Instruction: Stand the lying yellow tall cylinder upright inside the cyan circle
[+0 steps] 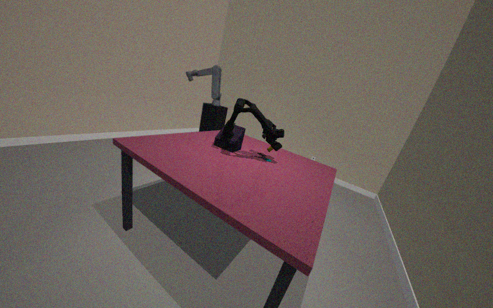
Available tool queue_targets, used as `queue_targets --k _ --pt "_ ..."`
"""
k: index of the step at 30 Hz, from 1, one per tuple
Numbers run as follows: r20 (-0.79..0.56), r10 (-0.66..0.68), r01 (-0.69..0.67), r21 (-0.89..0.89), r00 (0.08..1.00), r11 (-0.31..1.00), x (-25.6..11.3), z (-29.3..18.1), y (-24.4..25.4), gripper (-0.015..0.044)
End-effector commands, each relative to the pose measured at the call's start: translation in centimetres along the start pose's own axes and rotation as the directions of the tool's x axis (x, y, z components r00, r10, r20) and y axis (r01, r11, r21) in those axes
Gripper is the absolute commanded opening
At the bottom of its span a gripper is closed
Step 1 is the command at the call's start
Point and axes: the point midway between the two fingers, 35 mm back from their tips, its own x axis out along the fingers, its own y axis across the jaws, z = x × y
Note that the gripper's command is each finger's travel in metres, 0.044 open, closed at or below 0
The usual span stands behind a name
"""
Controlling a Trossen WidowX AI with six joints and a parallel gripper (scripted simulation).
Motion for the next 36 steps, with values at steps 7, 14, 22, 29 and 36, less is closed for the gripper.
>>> queue_targets --k 7,14,22,29,36 --pt "0.088 -0.007 0.009 -0.02 0.996 1.0 -0.6 0.2 -0.2 0.0105" --pt "0.14 -0.01 0.015 -0.033 0.99 0.999 -0.8 0.2 -0.2 0.0105" --pt "0.199 -0.015 0.025 -0.048 0.98 0.999 -1.2 0.2 -0.3 0.0105" --pt "0.249 -0.02 0.037 -0.062 0.968 0.997 -1.5 0.1 -0.3 0.0105" --pt "0.299 -0.027 0.052 -0.077 0.954 0.996 -1.8 0.1 -0.3 0.0105"
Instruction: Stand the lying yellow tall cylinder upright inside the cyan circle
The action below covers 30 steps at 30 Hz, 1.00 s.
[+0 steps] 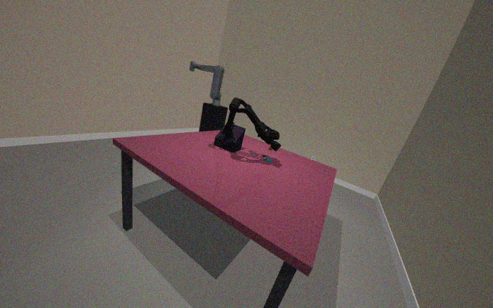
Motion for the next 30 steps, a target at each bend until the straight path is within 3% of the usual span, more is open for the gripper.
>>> queue_targets --k 1,30 --pt "0.041 -0.012 0.013 -0.018 0.999 1.0 -0.5 0.4 -0.1 0.0105" --pt "0.244 -0.06 0.087 -0.104 0.968 0.991 -2.5 0.5 0.1 0.0105"
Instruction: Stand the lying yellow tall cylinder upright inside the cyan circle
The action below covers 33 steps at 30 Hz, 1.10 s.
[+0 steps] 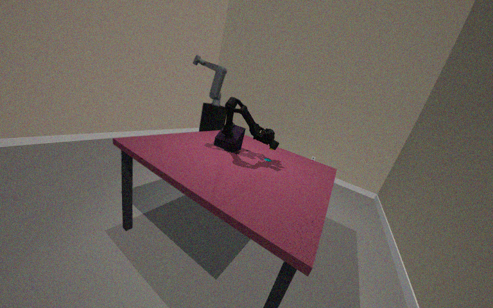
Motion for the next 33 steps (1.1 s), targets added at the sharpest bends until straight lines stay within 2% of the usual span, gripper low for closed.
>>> queue_targets --k 1,22,33 --pt "0.038 -0.016 0.017 -0.024 0.999 1.0 -0.5 0.4 -0.1 0.0105" --pt "0.174 -0.064 0.084 -0.107 0.983 0.991 -2.3 0.9 0.2 0.0105" --pt "0.178 -0.066 0.086 -0.109 0.982 0.99 -2.4 0.9 0.2 0.0105"
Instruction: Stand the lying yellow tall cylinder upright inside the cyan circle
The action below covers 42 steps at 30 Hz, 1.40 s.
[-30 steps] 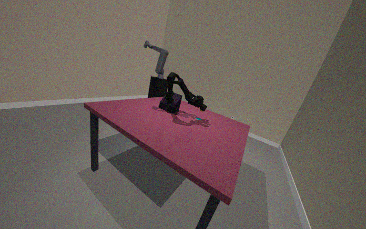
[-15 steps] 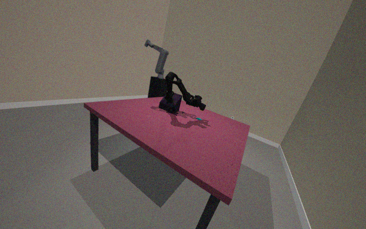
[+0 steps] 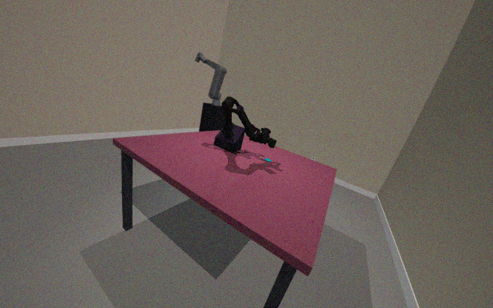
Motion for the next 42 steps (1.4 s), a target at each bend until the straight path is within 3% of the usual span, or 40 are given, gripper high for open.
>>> queue_targets --k 1,10,30,42 --pt "0.01 -0.005 0.005 -0.01 1.0 1.0 -0.1 0.3 -0.1 0.0105" --pt "0.01 -0.004 0.004 -0.01 1.0 1.0 -0.1 0.0 -0.2 0.0105" --pt "0.006 -0.003 0.003 -0.01 1.0 1.0 0.7 -8.4 -0.2 0.0105" --pt "-0.004 -0.006 0.006 -0.006 1.0 1.0 0.7 -10.6 -0.1 0.0105"
